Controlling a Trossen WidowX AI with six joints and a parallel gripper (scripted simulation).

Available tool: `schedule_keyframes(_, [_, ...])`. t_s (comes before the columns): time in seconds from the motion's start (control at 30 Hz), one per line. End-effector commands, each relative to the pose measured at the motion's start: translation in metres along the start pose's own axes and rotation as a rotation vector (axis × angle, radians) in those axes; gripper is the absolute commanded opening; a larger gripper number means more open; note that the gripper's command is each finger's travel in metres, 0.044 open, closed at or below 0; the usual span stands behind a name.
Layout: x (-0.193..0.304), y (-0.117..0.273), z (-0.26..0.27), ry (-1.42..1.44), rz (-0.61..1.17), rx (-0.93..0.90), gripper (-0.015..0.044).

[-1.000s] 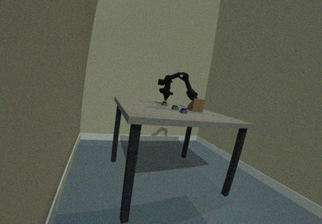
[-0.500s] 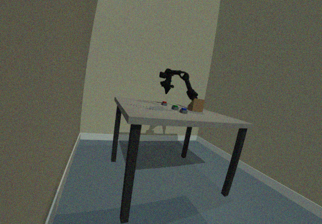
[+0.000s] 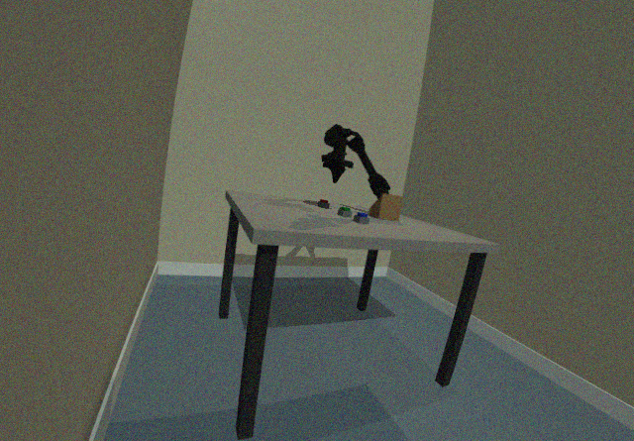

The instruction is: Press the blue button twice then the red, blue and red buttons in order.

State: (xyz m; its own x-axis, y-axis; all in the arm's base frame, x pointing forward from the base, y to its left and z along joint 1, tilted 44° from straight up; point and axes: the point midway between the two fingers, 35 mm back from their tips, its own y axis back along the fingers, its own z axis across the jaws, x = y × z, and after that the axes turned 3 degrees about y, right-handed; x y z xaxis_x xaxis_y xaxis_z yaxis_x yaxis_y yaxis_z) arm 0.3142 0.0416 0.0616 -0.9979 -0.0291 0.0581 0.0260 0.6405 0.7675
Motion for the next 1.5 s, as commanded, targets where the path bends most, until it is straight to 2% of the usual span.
schedule_keyframes(0.0, [0.000,-0.001,0.070,0.002,0.003,-0.004,0.0020])
schedule_keyframes(0.3, [0.036,-0.026,0.193,-0.045,0.008,0.057,0.0020])
schedule_keyframes(0.6, [0.037,-0.030,0.195,-0.046,0.008,0.059,0.0020])
schedule_keyframes(0.73, [0.037,-0.079,0.192,-0.046,0.007,0.060,0.0020])
schedule_keyframes(0.8, [0.038,-0.089,0.190,-0.047,0.007,0.061,0.0020])
schedule_keyframes(1.47, [0.038,-0.112,0.189,-0.047,0.007,0.061,0.0020])
